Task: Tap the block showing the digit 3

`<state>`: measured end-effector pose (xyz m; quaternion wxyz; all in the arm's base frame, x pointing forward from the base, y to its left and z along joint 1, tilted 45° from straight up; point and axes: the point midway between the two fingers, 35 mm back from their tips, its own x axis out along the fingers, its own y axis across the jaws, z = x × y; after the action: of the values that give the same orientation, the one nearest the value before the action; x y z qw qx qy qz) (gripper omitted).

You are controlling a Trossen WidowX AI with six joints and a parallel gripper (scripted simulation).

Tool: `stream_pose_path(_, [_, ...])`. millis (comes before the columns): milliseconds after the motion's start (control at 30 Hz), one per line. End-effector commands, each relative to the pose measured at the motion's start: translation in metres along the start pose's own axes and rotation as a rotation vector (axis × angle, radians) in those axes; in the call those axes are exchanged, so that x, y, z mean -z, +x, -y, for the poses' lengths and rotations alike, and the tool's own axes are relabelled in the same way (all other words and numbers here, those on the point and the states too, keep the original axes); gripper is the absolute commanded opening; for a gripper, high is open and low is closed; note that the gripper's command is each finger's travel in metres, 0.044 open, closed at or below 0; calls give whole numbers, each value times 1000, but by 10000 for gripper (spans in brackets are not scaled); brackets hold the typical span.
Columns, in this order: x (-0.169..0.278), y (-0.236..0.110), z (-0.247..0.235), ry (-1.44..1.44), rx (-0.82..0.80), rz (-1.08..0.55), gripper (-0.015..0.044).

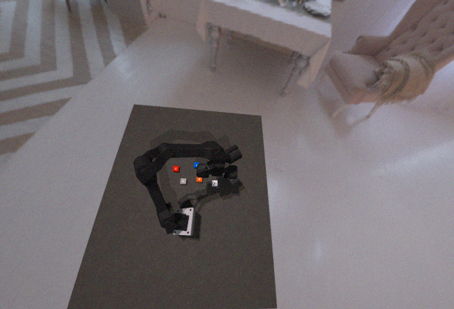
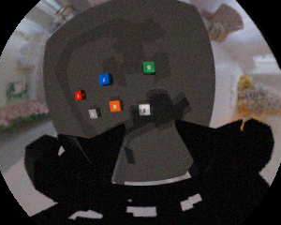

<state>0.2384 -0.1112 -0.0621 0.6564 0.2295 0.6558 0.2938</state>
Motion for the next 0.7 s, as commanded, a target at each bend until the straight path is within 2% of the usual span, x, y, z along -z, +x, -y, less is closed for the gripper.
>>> stream_pose_path(0, [0, 48, -3, 3, -15, -9, 295])
stream_pose_path(100, [3, 77, -5, 2, -18, -9, 216])
stream_pose_path(333, [3, 77, -5, 2, -18, -9, 32])
stream_pose_path(667, [3, 77, -5, 2, -18, -9, 20])
